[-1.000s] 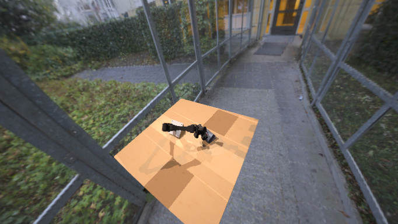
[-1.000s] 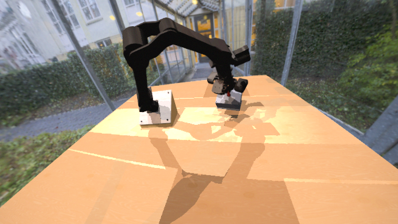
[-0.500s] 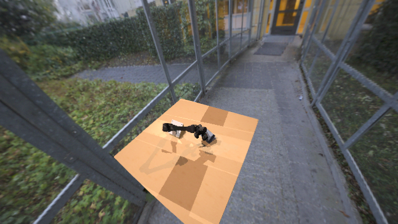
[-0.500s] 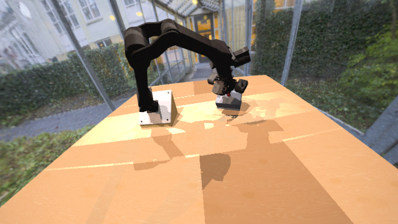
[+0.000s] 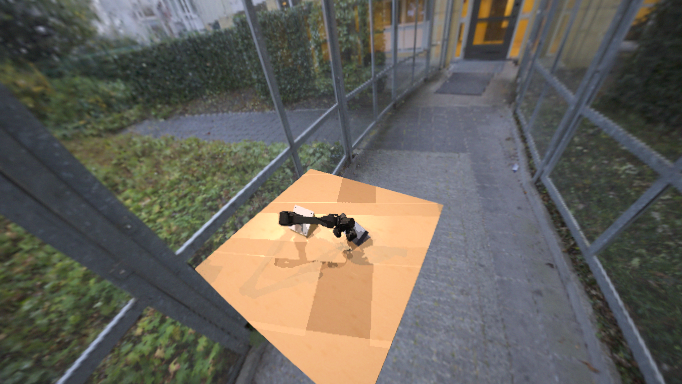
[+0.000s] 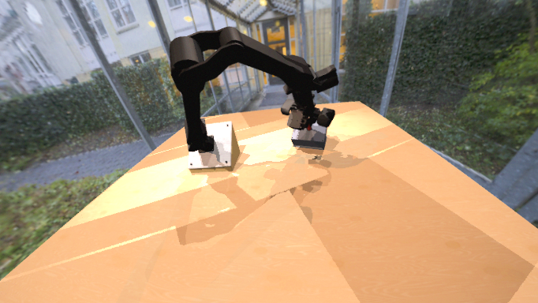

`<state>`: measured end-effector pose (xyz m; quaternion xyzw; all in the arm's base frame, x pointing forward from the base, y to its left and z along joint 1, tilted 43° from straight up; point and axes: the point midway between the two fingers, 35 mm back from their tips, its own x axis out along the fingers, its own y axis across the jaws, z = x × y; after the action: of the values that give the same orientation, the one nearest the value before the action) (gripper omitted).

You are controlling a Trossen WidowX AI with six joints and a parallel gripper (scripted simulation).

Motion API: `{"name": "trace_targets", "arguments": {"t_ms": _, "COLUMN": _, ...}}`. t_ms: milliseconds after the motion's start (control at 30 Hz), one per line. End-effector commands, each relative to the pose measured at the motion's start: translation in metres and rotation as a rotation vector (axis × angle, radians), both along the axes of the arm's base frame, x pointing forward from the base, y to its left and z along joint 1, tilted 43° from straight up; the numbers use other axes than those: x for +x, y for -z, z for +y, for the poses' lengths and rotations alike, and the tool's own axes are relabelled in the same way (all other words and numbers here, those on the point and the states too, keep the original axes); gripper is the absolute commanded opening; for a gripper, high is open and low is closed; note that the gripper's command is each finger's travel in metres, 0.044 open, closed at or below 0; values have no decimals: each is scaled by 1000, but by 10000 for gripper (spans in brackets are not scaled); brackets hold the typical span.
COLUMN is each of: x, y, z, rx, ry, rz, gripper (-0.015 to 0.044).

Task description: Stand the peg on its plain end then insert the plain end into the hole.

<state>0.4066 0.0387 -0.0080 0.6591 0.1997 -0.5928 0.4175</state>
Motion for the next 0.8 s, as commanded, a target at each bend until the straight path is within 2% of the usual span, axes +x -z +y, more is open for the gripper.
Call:
{"name": "trace_targets", "arguments": {"t_ms": 0, "x": 0, "y": 0, "z": 0, "rx": 0, "ry": 0, "rz": 0, "gripper": 0}}
{"name": "trace_targets", "arguments": {"t_ms": 233, "x": 0, "y": 0, "z": 0, "rx": 0, "ry": 0, "rz": 0, "gripper": 0}}
{"name": "trace_targets", "arguments": {"t_ms": 767, "x": 0, "y": -4, "z": 1, "rx": 0, "ry": -1, "rz": 1, "gripper": 420}}
